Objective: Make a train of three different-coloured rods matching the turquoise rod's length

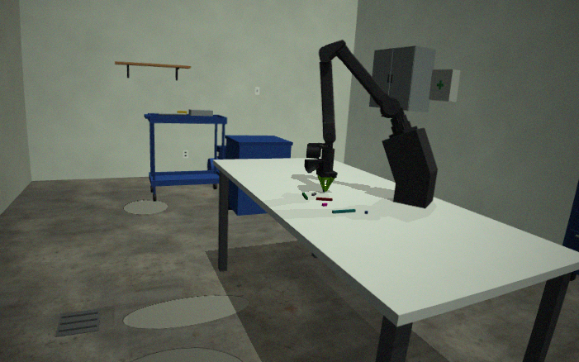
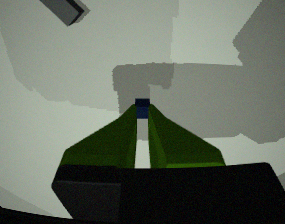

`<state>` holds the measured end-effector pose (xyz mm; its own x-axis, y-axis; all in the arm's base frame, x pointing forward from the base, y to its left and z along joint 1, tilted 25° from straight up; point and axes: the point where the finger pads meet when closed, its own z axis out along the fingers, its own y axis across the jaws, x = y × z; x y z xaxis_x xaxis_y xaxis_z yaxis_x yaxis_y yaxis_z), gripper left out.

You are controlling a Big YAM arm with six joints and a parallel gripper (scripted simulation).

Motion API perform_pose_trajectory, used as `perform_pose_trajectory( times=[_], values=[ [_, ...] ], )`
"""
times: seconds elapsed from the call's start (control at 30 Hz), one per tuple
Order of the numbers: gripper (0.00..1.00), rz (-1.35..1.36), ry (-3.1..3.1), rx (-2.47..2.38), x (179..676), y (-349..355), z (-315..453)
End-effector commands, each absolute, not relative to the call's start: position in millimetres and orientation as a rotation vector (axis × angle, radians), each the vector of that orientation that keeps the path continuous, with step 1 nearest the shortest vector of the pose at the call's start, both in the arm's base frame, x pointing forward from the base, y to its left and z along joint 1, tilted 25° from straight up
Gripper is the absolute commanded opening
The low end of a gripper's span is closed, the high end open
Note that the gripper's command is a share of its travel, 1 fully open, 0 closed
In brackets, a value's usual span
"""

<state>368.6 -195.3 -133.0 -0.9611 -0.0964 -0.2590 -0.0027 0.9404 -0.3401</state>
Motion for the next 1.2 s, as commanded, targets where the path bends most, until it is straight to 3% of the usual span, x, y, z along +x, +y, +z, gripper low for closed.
perform_pose_trajectory(
  times=[0.0, 0.3, 0.8, 1.17],
  values=[
    [0.04, -0.496, 2.815, -0.071, 368.8, -198.8, -135.7],
    [0.04, -0.496, 2.815, -0.071, 368.8, -198.8, -135.7],
    [0.23, -0.496, 2.815, -0.071, 368.8, -198.8, -135.7],
    [0.23, -0.496, 2.815, -0.071, 368.7, -198.7, -135.7]
  ],
)
